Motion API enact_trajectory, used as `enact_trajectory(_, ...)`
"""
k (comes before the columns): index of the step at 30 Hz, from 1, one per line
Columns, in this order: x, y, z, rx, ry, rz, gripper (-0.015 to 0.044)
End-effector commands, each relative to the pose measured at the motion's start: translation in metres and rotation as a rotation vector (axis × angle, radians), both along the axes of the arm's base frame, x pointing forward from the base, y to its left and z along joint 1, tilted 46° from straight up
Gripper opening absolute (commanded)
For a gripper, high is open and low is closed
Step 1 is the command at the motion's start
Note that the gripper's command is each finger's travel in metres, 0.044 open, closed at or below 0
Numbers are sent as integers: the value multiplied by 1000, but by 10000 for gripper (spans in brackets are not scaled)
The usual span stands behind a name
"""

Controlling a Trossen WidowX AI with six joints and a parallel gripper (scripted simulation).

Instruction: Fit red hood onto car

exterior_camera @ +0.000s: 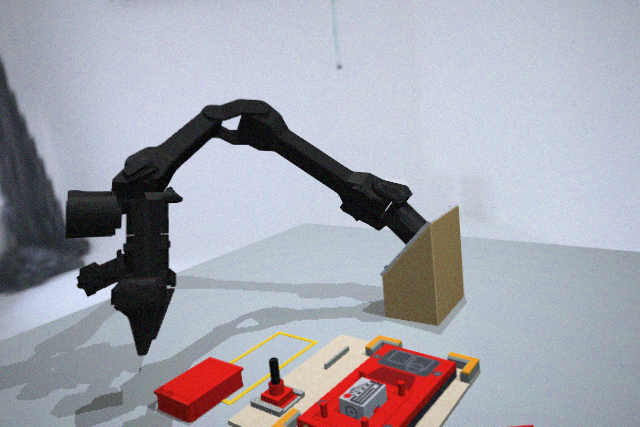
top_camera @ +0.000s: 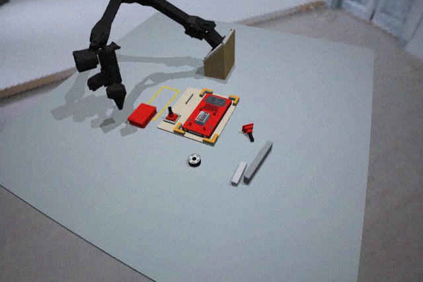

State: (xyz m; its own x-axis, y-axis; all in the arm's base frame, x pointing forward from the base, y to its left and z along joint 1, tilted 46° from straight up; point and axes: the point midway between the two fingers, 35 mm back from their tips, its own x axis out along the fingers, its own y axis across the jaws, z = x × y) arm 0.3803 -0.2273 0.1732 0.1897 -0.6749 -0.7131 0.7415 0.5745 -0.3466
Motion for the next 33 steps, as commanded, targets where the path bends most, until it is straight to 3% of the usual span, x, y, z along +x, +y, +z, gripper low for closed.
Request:
enact_trajectory(1, 0, 34, -30, -41, 321, 163, 440)
enact_trajectory(4, -3, 62, -48, -90, 599, 314, 440)
enact_trajectory(6, -4, 66, -50, -103, 662, 350, 440)
enact_trajectory(33, -4, 53, -62, -103, 662, 350, 440)
